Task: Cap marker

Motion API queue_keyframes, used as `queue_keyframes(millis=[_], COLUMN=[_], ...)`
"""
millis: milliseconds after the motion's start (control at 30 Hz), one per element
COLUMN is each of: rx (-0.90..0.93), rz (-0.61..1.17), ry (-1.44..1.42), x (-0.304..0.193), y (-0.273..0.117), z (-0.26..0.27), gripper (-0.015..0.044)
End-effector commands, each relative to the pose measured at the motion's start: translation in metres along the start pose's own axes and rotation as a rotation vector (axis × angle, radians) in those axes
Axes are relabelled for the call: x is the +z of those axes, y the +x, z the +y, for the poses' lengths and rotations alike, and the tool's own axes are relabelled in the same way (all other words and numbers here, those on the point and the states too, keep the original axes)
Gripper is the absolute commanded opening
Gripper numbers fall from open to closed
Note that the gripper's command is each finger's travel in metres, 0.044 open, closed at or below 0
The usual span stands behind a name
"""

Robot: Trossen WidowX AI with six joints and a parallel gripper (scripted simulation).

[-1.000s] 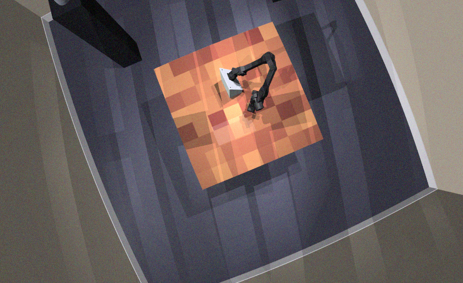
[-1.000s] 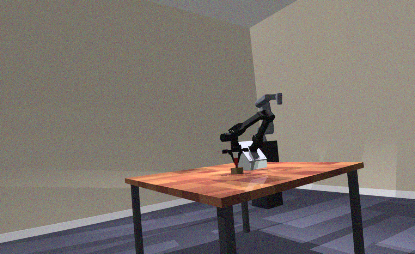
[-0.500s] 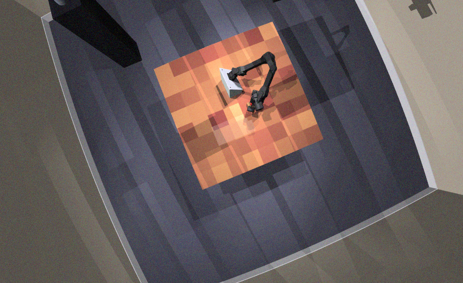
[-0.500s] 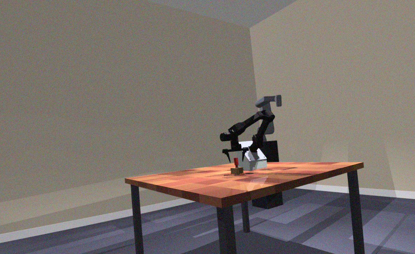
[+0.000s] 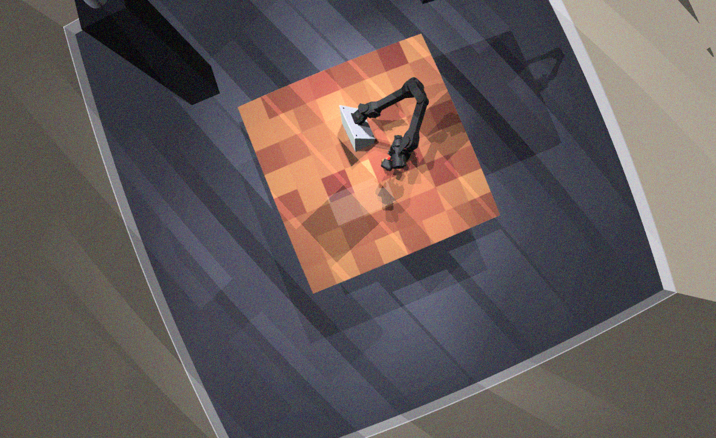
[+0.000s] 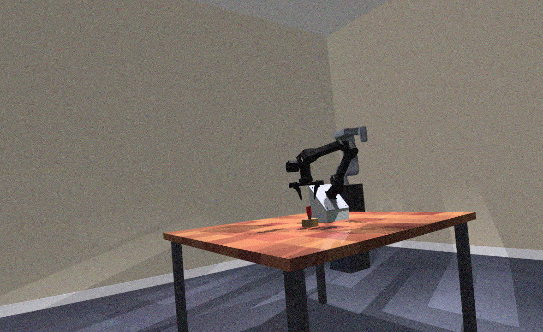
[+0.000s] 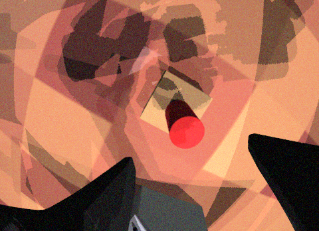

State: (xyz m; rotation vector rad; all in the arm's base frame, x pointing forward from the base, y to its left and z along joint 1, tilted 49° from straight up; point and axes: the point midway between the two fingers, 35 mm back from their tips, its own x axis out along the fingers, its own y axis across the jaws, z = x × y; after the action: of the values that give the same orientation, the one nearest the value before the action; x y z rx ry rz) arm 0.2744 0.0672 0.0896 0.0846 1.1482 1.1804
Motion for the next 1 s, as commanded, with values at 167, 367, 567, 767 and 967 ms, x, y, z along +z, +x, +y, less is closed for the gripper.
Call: queue_keyframes(millis=[167,367,567,767,967], rx=[0.000,0.000,0.000,0.000,0.000], rz=[-0.001,-0.001,-0.001,-0.001,-0.002], ry=[0.680,0.695,0.695,0.695,0.694], x=[-0.003,-0.003,-0.003,-0.003,-0.003], y=[0.006,0.007,0.007,0.010,0.019], z=[-0.002,-0.002,-0.002,-0.002,-0.002], gripper=[0.0125,0.0000,0.0000,0.0000,0.0000])
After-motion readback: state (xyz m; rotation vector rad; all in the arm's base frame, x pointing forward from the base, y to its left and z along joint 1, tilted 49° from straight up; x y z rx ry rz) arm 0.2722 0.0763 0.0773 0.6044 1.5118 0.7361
